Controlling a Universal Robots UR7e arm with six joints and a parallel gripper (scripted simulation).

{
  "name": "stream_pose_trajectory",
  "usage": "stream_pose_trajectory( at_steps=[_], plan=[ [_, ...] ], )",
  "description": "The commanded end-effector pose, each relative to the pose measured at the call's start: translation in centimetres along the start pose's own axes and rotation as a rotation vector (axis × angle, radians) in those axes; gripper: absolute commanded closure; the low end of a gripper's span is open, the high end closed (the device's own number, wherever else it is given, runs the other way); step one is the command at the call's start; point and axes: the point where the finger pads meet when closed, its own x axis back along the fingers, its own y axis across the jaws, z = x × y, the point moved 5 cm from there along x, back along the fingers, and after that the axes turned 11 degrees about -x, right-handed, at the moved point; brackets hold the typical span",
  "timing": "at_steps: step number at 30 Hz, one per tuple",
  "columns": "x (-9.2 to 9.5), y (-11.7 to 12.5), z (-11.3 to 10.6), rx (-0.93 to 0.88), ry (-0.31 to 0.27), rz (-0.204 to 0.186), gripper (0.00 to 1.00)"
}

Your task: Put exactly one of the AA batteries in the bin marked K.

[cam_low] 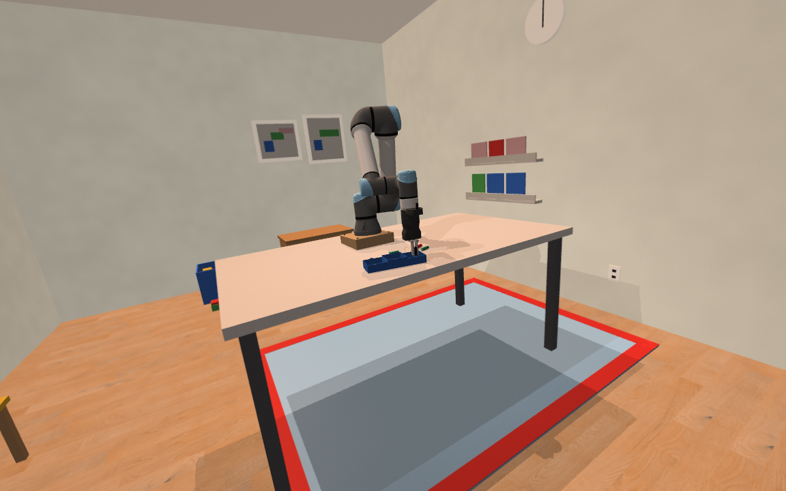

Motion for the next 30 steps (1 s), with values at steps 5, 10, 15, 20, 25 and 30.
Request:
stream_pose_trajectory(
  at_steps=[5, 10, 15, 20, 25, 30],
  plan=[
    [1.3, 0.0, 0.0, 0.0, 0.002, 0.0, 0.69],
    [1.7, 0.0, 0.0, 0.0, 0.002, 0.0, 0.69],
    [3.7, 0.0, 0.0, 0.0, 0.002, 0.0, 0.69],
    [4.0, 0.0, 0.0, 0.0, 0.002, 0.0, 0.69],
    [6.5, 0.0, 0.0, 0.0, 0.002, 0.0, 0.69],
    [9.0, 0.0, 0.0, 0.0, 0.002, 0.0, 0.69]
  ],
)
